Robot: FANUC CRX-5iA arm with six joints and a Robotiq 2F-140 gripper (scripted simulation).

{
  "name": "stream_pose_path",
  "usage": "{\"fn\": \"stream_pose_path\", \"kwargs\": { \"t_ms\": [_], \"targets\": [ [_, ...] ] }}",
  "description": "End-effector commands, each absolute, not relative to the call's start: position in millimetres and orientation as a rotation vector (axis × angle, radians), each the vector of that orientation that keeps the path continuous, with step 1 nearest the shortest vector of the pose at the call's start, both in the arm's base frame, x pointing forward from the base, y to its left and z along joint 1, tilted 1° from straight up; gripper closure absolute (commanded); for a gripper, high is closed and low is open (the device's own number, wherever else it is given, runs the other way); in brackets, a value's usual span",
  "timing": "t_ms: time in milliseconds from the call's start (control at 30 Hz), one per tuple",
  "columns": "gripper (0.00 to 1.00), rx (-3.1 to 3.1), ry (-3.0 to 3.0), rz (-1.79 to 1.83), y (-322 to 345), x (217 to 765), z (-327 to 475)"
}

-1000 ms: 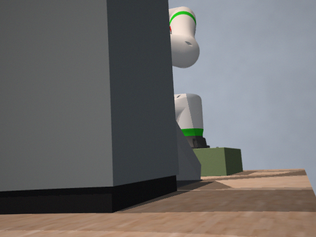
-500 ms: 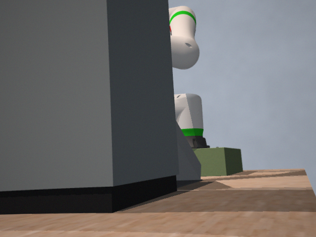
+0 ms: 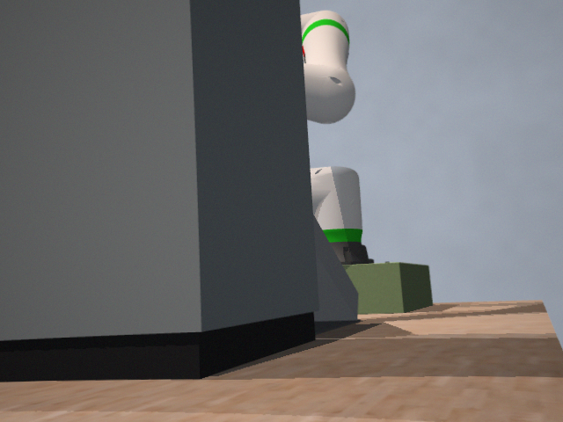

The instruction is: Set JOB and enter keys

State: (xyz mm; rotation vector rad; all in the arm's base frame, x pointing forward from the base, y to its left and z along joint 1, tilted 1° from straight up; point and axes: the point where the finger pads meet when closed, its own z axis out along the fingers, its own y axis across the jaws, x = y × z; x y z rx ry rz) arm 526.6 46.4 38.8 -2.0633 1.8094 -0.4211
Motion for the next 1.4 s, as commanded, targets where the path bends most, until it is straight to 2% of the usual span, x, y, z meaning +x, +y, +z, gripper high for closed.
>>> {"fn": "stream_pose_path", "kwargs": {
  "t_ms": [0, 1367],
  "targets": [
    [1.00, -2.063, 1.809, -0.421, 46, 527, 39],
    [1.00, -2.063, 1.809, -0.421, 44, 512, 68]
  ]
}}
